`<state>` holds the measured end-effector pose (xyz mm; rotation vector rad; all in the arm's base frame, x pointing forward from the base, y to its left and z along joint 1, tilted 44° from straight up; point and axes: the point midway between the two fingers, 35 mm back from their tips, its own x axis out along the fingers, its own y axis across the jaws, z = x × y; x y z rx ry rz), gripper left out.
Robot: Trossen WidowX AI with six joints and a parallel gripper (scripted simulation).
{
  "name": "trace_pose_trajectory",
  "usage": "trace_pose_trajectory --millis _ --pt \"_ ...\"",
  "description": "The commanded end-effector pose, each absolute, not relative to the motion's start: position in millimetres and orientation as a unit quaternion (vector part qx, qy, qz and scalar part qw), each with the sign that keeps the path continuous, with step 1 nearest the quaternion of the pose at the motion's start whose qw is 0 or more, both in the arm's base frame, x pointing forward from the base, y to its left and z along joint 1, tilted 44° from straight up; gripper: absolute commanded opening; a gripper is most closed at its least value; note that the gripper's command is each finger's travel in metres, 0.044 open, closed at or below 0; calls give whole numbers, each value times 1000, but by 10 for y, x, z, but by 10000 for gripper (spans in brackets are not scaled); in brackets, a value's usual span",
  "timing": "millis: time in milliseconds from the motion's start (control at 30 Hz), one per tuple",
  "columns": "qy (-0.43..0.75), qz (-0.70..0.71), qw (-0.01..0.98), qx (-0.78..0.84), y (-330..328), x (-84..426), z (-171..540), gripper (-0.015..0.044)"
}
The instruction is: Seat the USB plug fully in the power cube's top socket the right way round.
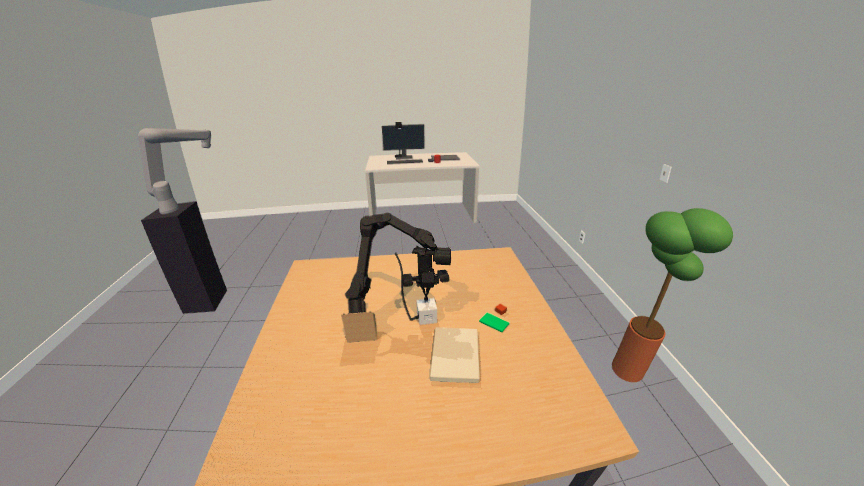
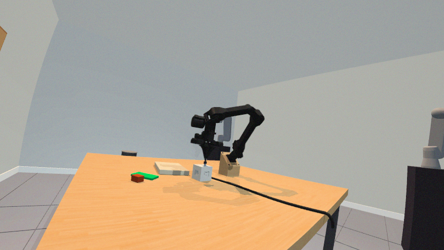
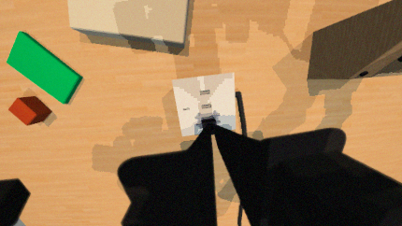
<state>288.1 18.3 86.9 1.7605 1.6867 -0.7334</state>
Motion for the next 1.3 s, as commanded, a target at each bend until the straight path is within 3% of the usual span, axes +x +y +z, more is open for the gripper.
trace_pose_trajectory --millis 0,1267 --pt "634 -277 291 661 193 2874 856 0" --pt "634 -276 291 661 225 2876 824 0"
